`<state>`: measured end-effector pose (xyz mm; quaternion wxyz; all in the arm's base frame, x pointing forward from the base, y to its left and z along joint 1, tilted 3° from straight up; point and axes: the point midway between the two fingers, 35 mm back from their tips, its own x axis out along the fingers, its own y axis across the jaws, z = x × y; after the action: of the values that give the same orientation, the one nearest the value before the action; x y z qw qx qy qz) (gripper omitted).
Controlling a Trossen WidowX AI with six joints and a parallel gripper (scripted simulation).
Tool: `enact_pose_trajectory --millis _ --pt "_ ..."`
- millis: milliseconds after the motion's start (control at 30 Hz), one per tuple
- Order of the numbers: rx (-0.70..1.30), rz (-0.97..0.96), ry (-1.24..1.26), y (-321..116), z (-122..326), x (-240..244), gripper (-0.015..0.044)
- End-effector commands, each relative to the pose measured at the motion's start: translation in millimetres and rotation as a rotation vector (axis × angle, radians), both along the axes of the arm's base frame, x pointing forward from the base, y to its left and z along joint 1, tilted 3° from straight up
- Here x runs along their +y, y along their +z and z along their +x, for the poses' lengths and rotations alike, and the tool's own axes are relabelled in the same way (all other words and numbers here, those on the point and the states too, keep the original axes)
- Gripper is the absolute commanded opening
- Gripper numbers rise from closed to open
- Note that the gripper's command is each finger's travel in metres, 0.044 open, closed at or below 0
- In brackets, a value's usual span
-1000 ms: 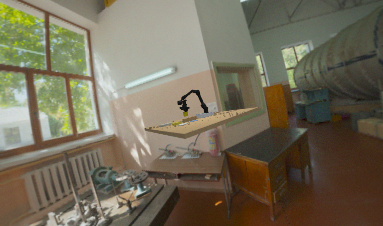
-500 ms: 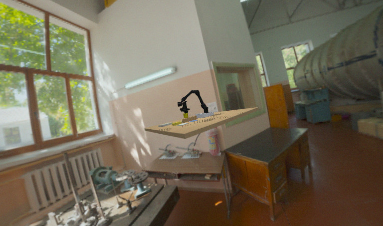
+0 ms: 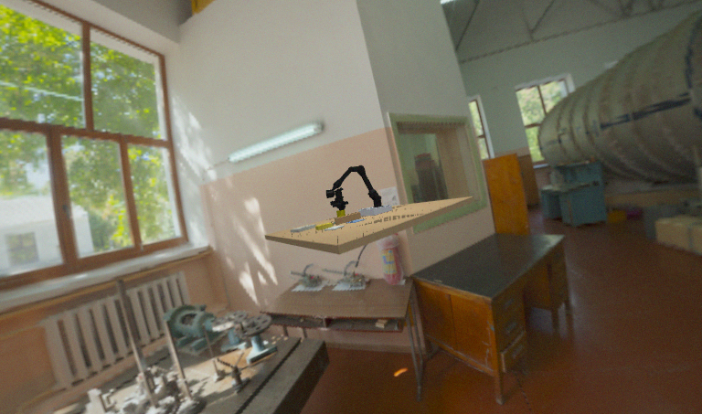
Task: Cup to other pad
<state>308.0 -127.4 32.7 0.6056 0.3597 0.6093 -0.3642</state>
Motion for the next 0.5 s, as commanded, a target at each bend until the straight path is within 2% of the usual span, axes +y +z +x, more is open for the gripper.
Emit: enact_pose_trajectory --millis 0,467 --pt "0.008 -0.002 0.003 -7 -2 0 0.0" --pt "0.003 0.001 0.0 -18 -2 0 0.0"
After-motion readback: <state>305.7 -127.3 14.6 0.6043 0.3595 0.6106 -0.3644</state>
